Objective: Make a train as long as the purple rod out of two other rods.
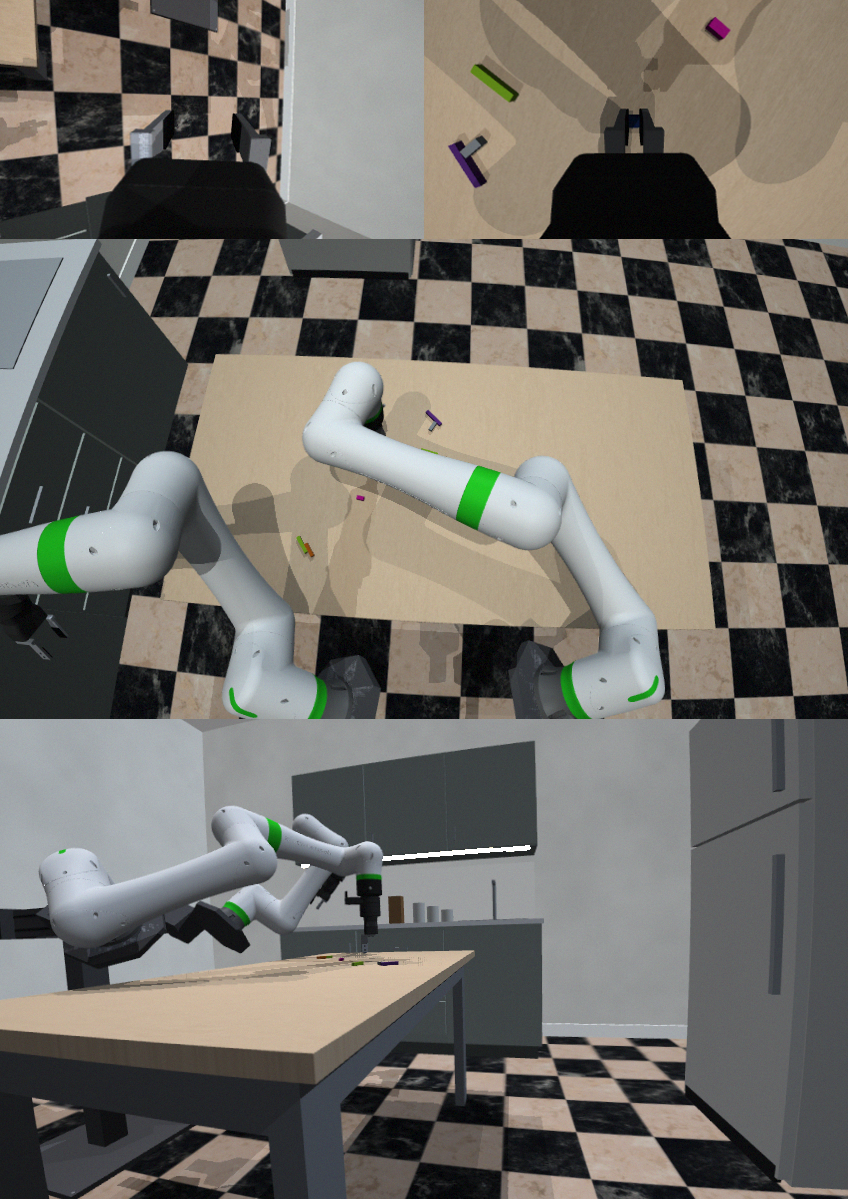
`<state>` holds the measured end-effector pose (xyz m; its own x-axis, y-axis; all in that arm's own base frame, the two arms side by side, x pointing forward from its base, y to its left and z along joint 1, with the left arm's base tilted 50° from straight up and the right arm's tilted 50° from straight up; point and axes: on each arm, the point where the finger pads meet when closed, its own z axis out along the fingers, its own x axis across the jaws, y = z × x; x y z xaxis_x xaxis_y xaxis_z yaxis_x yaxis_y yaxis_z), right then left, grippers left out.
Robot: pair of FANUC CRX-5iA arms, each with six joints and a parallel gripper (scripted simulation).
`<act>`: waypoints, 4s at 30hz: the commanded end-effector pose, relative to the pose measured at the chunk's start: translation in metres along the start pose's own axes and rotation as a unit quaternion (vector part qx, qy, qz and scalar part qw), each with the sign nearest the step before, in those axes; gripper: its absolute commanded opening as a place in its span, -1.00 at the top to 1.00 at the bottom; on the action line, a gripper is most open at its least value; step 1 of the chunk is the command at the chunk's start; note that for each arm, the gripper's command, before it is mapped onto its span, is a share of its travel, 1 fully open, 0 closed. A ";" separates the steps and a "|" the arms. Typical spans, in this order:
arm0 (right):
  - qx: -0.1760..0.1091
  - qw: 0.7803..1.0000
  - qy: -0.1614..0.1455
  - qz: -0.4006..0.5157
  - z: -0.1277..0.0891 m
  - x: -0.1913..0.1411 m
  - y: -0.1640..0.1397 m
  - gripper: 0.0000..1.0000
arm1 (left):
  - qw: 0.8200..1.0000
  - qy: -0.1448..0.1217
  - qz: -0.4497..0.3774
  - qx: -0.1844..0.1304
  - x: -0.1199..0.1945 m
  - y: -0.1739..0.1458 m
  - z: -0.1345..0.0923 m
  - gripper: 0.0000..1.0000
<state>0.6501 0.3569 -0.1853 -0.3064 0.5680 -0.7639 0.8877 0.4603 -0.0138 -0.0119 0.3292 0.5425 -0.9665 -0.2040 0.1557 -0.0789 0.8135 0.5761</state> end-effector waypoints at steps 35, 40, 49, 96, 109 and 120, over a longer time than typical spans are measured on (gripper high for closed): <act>-0.002 1.000 0.000 0.000 0.017 0.000 0.001 0.52 | 1.000 0.000 0.000 -0.001 0.000 0.000 -0.001 -1.00; -0.002 1.000 0.000 0.000 0.017 0.000 0.001 0.52 | 1.000 0.000 0.000 -0.001 0.000 0.000 -0.001 -1.00; -0.002 1.000 0.000 0.000 0.017 0.000 0.001 0.52 | 1.000 0.000 0.000 -0.001 0.000 0.000 -0.001 -1.00; -0.002 1.000 0.000 0.000 0.028 0.000 0.001 0.52 | 1.000 0.000 0.000 -0.001 0.000 0.000 -0.001 -1.00; -0.002 1.000 0.000 0.000 0.028 0.000 0.001 0.28 | 1.000 0.000 0.000 -0.001 0.000 0.000 -0.001 -1.00; -0.002 1.000 0.000 0.000 0.028 0.000 0.001 -0.07 | 1.000 0.000 0.000 -0.001 0.000 0.000 -0.001 -1.00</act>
<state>0.6608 0.3369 -0.2046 -0.3063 0.5680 -0.7639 0.8874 0.4607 -0.0133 -0.0119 0.3292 0.5425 -0.9665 -0.2040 0.1557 -0.0789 0.8135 0.5761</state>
